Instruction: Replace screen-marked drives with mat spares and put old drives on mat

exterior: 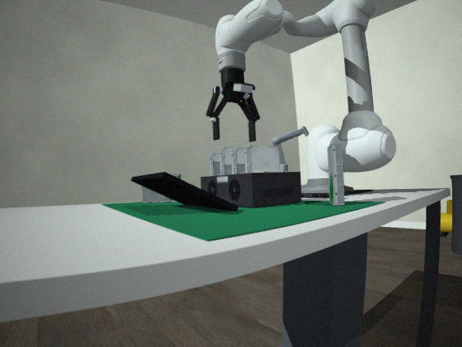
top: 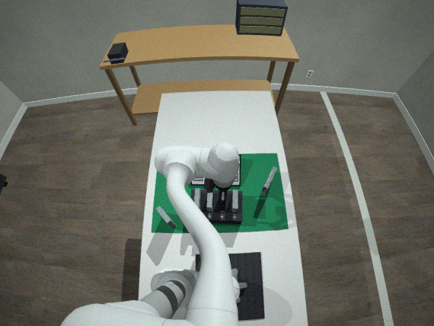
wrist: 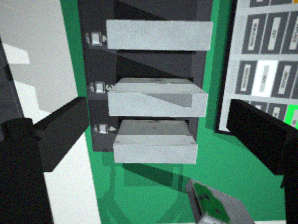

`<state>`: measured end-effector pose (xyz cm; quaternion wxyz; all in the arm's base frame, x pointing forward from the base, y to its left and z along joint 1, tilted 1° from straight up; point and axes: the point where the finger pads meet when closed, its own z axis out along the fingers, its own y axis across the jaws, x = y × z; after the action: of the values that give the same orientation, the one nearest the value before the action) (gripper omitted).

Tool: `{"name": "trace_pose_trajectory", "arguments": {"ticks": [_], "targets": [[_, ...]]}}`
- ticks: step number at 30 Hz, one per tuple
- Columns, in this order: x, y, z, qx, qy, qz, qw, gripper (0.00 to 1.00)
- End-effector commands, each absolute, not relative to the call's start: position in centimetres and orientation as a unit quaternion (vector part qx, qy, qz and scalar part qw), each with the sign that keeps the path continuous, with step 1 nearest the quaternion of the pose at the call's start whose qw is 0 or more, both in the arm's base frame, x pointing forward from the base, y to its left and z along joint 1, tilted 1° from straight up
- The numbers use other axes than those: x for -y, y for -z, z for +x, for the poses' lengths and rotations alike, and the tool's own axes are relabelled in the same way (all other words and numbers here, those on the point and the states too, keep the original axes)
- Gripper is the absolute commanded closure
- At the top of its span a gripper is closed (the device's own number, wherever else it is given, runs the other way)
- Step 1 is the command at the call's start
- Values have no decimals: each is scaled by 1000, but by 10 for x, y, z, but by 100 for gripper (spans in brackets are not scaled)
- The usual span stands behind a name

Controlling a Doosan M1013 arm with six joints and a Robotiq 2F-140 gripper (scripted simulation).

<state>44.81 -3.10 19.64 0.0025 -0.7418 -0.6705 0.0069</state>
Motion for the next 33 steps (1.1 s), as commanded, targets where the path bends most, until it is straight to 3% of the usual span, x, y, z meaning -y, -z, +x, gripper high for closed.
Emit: {"name": "trace_pose_trajectory", "arguments": {"ticks": [1,33], "targets": [[31,-197,448,671,-6,-742,2,11],[31,-150,448,671,-6,-742,2,11]]}}
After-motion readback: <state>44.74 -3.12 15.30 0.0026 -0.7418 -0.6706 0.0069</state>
